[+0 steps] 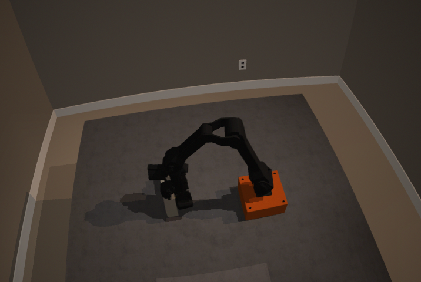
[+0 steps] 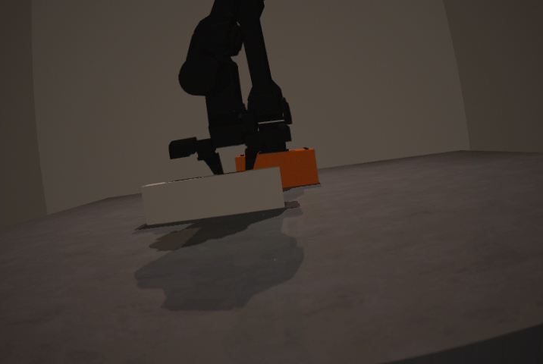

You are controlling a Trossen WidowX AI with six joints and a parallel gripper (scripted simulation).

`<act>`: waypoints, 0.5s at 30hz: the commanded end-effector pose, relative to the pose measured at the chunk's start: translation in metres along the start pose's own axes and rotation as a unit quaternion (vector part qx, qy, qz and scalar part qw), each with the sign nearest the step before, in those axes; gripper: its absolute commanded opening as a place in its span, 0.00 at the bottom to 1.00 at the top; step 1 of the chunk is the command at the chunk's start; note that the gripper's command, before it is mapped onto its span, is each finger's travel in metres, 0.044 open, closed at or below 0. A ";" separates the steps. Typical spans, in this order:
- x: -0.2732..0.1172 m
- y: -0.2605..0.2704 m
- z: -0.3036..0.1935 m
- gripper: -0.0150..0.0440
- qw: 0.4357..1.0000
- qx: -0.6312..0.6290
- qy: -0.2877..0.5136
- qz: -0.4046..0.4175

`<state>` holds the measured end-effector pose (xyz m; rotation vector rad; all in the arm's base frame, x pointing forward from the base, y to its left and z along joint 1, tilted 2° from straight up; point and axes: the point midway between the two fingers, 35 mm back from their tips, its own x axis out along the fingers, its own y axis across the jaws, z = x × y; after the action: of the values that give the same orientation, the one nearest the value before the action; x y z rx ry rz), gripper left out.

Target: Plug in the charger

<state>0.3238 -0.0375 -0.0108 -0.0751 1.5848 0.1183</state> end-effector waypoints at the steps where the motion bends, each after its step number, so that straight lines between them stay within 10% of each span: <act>1: 0.000 0.000 0.002 0.25 1.000 0.003 0.000 -0.001; 15: -0.001 0.000 0.006 0.25 1.000 0.003 0.000 -0.001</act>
<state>0.3282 -0.0370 -0.0107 -0.0749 1.5862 0.1184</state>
